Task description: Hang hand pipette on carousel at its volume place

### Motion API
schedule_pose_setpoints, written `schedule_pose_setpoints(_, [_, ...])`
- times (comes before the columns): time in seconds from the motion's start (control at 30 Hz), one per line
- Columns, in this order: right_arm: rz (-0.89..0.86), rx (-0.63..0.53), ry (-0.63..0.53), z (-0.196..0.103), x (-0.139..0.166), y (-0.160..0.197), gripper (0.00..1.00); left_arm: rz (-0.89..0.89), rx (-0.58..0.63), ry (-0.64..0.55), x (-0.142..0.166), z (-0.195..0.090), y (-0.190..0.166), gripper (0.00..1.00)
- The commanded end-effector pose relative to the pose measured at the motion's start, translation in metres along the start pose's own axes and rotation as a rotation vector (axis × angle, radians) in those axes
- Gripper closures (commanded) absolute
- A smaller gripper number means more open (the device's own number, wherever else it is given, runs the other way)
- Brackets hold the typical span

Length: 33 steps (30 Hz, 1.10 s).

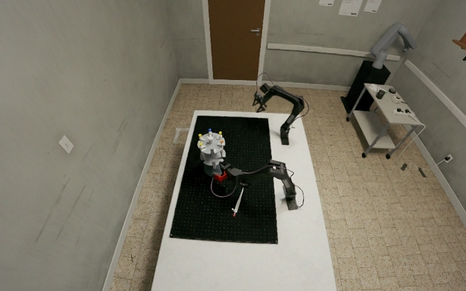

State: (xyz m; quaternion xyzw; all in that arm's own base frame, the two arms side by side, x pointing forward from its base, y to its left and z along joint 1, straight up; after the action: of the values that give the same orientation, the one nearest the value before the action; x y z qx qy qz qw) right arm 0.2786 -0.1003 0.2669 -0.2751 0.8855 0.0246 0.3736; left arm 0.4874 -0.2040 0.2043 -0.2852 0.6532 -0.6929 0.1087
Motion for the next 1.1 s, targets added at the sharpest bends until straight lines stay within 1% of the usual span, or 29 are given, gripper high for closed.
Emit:
schedule_pose_setpoints(0.0, [-0.012,0.014,-0.021,-0.0037,-0.0050,-0.0056,0.00,0.039,0.053,-0.002,0.0131,0.0042,-0.0238,1.00])
schedule_pose_setpoints(0.07, [-0.012,0.014,-0.021,-0.0037,-0.0050,-0.0056,0.00,0.039,0.053,-0.002,0.0131,0.0042,-0.0238,1.00])
schedule_pose_setpoints(0.1, [-0.012,0.014,-0.021,-0.0037,-0.0050,-0.0056,0.00,0.050,0.063,0.000,0.0132,0.0053,-0.0293,1.00])
schedule_pose_setpoints(1.07, [-0.012,0.014,-0.021,-0.0037,-0.0050,-0.0056,0.00,0.053,0.063,0.000,0.0132,0.0053,-0.0293,1.00])
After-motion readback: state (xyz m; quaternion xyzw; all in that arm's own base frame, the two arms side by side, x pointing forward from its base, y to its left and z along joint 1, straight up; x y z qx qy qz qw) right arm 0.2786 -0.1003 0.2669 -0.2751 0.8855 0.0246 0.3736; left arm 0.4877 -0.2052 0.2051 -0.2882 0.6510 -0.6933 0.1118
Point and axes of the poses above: on each arm, the point where the finger pads meet when closed, its own z axis out along the fingers, its own y axis across the jaws, x = y × z, the point moved 3 cm from there along -z, back along the fingers, and after that the axes turned 14 degrees about -z, right-handed, at the moved point
